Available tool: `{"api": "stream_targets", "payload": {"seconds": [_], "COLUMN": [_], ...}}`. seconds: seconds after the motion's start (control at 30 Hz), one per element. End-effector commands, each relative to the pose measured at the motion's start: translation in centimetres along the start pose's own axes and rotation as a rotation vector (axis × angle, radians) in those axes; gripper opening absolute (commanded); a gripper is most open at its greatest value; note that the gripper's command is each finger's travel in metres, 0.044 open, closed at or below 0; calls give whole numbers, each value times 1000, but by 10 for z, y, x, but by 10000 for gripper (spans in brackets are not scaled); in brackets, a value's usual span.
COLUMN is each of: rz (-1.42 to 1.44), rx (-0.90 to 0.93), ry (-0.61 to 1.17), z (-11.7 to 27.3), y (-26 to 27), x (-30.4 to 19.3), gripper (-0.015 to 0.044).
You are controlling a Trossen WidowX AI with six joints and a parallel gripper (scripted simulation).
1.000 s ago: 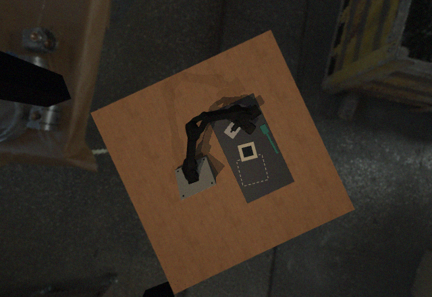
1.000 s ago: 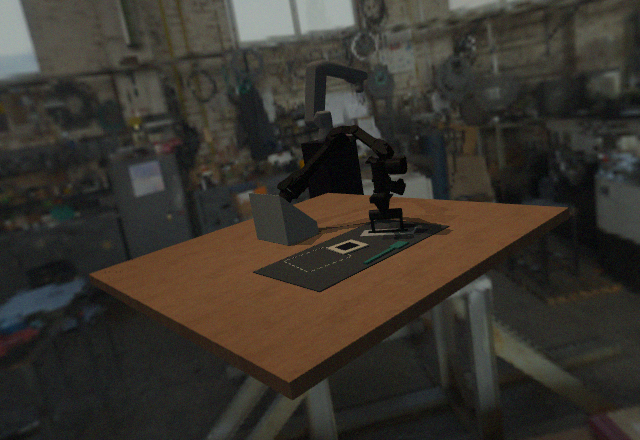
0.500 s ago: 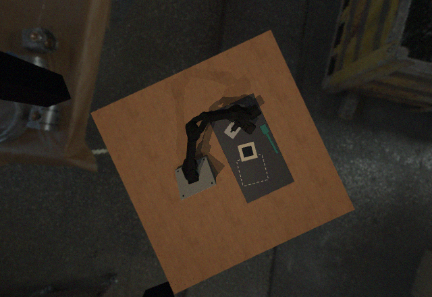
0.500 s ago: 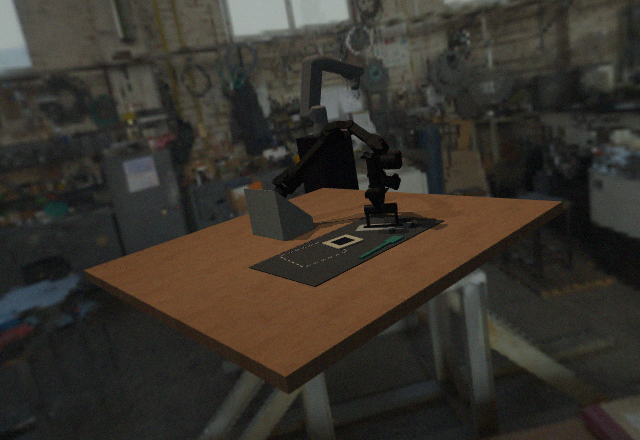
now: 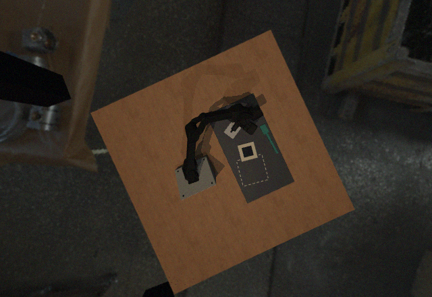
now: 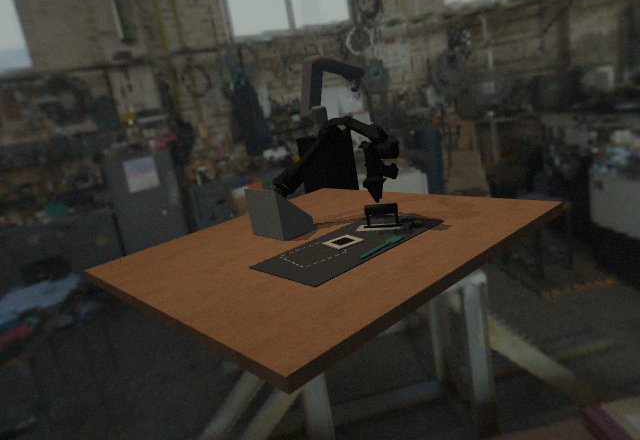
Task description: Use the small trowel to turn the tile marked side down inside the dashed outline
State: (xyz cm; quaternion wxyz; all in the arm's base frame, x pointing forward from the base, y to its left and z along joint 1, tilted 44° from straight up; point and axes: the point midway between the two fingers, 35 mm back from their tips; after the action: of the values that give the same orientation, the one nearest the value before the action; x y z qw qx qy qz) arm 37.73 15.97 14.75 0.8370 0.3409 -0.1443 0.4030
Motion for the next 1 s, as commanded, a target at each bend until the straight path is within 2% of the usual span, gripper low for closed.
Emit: {"api": "stream_targets", "payload": {"seconds": [0.0, 0.97], "rz": [15, -48], "rx": [9, 8], "ry": [0, 1], "z": [5, -36], "y": [4, 2], "x": [2, 3], "gripper": [270, 270]}}
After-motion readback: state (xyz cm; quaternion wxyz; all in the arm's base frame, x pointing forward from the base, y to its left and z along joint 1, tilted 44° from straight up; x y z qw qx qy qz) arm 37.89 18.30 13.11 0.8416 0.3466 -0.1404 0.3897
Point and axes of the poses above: the point midway between the two fingers, 35 mm back from their tips, its own z axis back along the fingers, its own y axis across the jaws, x = y × z, and after that the axes turned 14 degrees about z, right-handed
